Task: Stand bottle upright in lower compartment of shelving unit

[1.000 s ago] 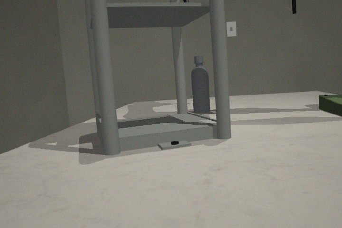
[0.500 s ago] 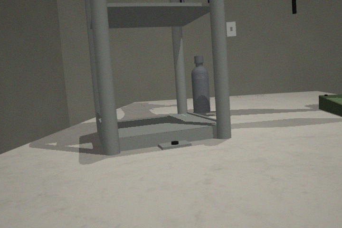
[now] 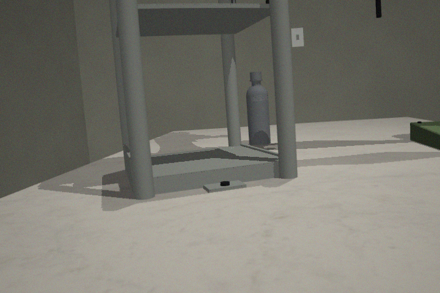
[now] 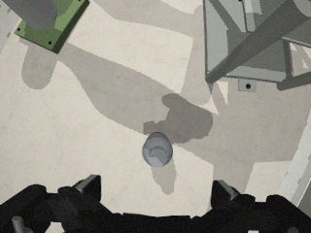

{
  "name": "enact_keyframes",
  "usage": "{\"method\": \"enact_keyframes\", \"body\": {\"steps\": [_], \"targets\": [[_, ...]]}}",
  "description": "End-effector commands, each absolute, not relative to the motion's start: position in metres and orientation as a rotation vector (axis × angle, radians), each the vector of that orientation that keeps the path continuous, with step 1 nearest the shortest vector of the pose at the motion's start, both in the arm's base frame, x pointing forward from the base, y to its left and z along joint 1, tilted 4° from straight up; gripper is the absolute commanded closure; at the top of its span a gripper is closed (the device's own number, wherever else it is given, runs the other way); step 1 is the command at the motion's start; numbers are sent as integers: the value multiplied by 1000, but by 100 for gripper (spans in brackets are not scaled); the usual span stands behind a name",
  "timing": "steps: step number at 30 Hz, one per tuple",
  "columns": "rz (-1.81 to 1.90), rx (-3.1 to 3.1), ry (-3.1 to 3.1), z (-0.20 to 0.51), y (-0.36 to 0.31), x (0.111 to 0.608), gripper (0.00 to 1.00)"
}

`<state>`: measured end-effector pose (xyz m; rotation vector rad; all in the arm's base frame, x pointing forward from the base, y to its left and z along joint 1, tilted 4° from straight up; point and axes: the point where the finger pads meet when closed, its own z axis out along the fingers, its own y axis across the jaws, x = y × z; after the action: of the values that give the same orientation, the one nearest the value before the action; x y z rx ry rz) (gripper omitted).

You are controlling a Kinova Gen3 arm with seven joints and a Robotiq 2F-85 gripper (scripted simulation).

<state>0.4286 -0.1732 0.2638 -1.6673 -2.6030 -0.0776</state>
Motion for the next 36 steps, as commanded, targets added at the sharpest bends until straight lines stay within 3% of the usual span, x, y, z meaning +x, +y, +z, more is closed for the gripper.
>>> {"method": "enact_keyframes", "body": {"steps": [1, 10, 11, 36], "targets": [[-78, -1667, -2605, 265, -173, 429, 0], [-78, -1667, -2605, 265, -173, 429, 0], [-78, -1667, -2605, 265, -173, 429, 28], [-8, -1751, -2594, 277, -182, 424, 28]]}}
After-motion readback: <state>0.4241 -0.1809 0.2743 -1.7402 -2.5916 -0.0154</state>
